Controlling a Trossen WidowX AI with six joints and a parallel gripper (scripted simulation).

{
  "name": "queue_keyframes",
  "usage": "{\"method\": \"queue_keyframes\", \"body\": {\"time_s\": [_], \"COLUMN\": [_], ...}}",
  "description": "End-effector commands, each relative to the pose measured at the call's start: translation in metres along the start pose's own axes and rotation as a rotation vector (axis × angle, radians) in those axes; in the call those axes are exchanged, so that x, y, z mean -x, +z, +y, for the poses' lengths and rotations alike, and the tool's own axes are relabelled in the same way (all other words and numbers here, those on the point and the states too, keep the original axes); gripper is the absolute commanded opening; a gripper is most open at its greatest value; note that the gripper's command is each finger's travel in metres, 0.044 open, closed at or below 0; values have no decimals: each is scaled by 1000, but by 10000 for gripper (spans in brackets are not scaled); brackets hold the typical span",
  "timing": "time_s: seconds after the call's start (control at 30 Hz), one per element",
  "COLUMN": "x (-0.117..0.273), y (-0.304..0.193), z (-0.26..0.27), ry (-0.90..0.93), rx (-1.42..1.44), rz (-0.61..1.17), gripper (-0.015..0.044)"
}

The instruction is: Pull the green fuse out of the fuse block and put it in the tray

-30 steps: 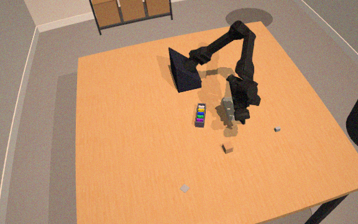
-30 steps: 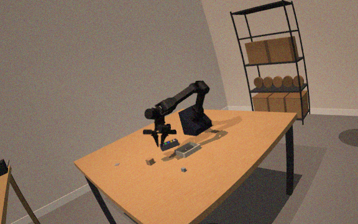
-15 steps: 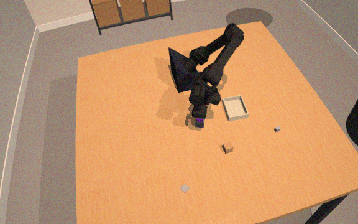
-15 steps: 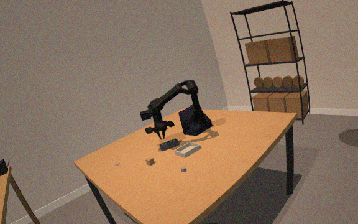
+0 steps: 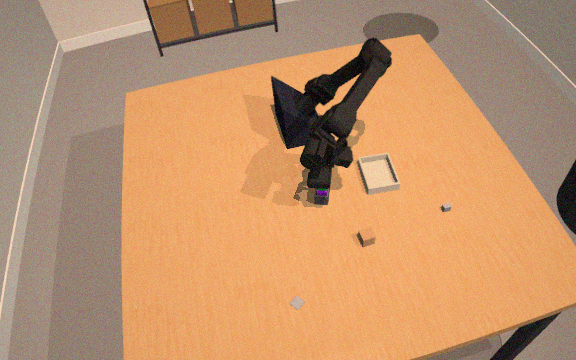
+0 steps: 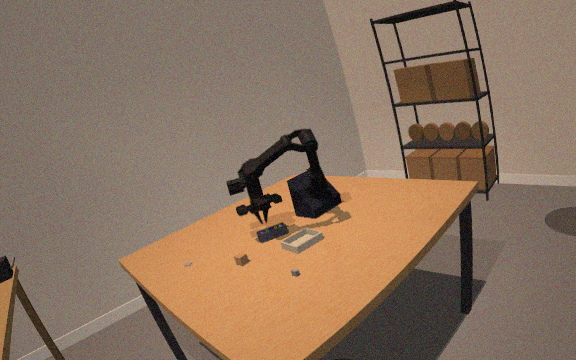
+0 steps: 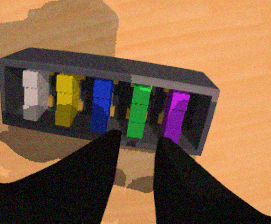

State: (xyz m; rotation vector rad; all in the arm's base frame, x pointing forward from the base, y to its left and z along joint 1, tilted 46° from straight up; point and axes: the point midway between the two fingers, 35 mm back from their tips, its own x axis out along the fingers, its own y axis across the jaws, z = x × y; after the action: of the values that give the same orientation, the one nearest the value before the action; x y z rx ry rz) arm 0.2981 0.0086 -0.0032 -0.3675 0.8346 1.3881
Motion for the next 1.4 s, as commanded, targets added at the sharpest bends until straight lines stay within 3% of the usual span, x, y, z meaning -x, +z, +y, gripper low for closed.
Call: {"method": "queue_keyframes", "body": {"time_s": [0.0, 1.37], "x": [-5, -31], "y": [-1, -1], "z": [1, 1], "ry": [5, 6], "rx": [-5, -4], "rz": [3, 1], "gripper": [74, 74]}}
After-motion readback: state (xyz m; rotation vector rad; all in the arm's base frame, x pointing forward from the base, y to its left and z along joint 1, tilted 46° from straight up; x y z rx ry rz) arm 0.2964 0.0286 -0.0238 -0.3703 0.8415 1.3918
